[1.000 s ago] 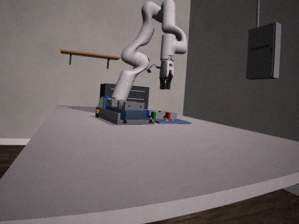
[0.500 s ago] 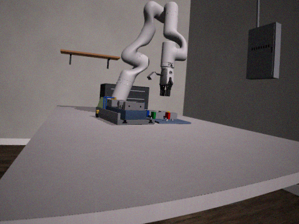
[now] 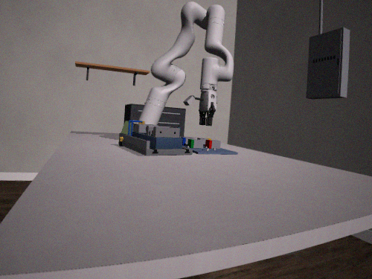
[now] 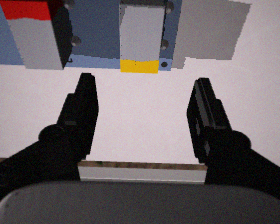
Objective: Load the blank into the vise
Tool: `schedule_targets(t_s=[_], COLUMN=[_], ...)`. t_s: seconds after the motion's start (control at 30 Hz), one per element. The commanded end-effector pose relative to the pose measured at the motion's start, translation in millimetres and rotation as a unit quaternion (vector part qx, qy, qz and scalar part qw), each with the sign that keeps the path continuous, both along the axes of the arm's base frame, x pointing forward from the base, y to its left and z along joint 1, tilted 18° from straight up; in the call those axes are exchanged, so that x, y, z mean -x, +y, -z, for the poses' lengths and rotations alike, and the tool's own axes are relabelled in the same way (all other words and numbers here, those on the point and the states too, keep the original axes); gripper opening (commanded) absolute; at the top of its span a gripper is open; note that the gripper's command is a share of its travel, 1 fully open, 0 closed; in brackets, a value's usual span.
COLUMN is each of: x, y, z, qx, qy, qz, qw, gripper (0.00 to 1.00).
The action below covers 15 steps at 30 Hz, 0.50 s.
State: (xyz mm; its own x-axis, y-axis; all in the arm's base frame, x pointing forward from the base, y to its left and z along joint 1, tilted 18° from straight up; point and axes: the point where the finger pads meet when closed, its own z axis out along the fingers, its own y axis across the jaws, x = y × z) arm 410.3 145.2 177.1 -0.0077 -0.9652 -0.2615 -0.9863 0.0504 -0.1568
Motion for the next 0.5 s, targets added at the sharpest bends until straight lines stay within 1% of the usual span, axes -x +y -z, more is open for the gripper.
schedule_targets(t_s=[0.0, 0.27, 0.47], x=[-0.9, -1.0, -1.1], y=[3.8, 4.5, 1.8], z=[5.2, 6.3, 1.7], qx=[-0.003, -0.004, -0.003], qy=[-0.003, -0.003, -0.003], qz=[0.0, 0.0, 0.0], qw=[1.0, 1.0, 1.0], gripper=[0.68, 0.68, 0.68])
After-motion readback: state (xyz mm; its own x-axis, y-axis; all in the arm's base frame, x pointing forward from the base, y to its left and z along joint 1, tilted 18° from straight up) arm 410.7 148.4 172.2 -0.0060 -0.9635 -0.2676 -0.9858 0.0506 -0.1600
